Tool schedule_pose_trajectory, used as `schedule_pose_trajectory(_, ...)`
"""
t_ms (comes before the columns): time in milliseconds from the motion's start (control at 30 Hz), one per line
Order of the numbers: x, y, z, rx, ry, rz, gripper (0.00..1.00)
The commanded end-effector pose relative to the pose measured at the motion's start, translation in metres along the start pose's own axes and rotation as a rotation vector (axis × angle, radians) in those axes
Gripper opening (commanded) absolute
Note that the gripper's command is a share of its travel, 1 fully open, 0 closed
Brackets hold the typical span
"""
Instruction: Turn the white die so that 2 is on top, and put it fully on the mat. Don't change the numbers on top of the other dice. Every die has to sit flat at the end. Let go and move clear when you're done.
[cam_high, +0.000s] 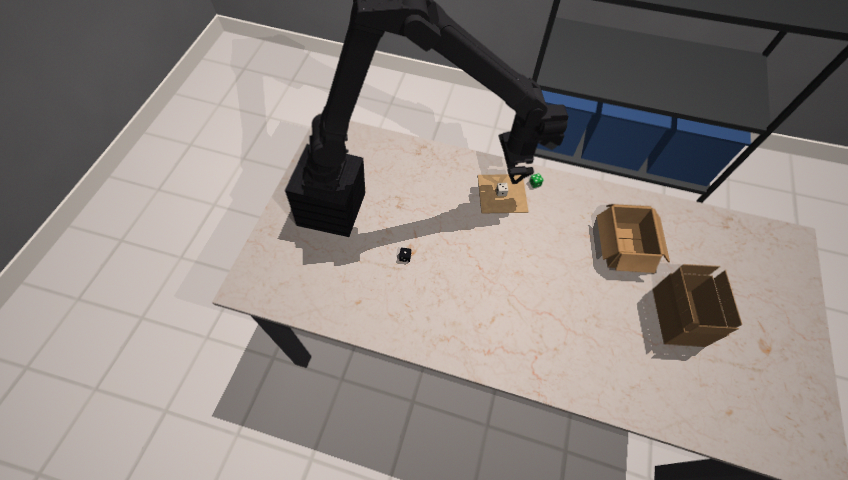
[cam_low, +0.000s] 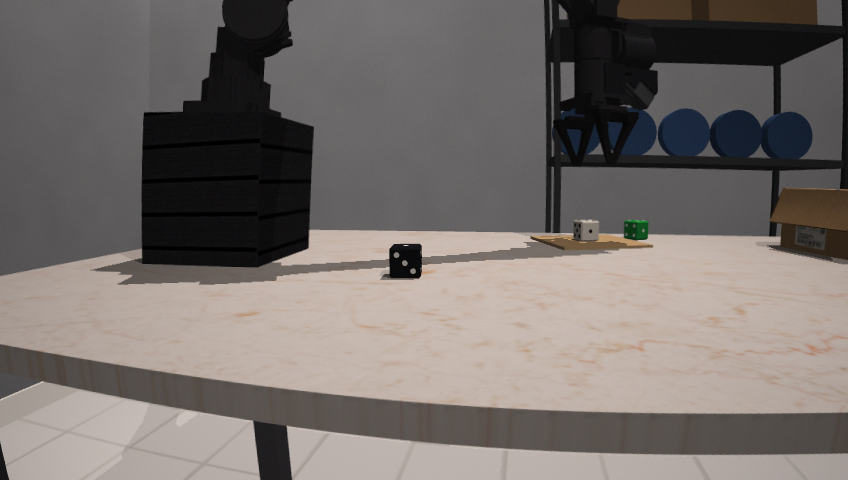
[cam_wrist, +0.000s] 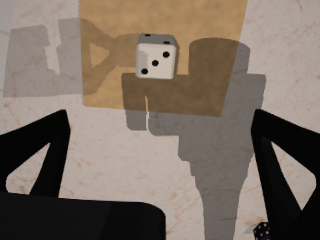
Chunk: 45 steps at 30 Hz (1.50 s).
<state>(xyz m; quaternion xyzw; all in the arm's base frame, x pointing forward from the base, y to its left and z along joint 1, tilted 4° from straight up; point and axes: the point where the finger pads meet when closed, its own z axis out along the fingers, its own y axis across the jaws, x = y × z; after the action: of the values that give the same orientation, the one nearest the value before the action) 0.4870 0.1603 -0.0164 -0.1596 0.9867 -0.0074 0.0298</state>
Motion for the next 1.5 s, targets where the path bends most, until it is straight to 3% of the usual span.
schedule_pose_trajectory(0, -0.026, 0.007, -0.012, 0.000, -0.042, -0.001, 1.00)
schedule_pose_trajectory(33, -0.029, 0.008, -0.008, -0.001, -0.055, 0.005, 1.00)
schedule_pose_trajectory(100, 0.000, 0.008, 0.015, 0.000, -0.006, 0.029, 1.00)
schedule_pose_trajectory(167, 0.005, 0.009, 0.025, 0.000, -0.006, 0.059, 1.00)
schedule_pose_trajectory(333, 0.008, 0.010, 0.031, 0.000, -0.006, 0.075, 1.00)
schedule_pose_trajectory(367, 0.008, 0.010, 0.031, 0.000, -0.006, 0.075, 0.45)
schedule_pose_trajectory(533, 0.001, 0.010, 0.023, -0.001, -0.024, 0.075, 0.45)
schedule_pose_trajectory(1467, 0.001, 0.010, 0.023, -0.001, -0.022, 0.070, 0.45)
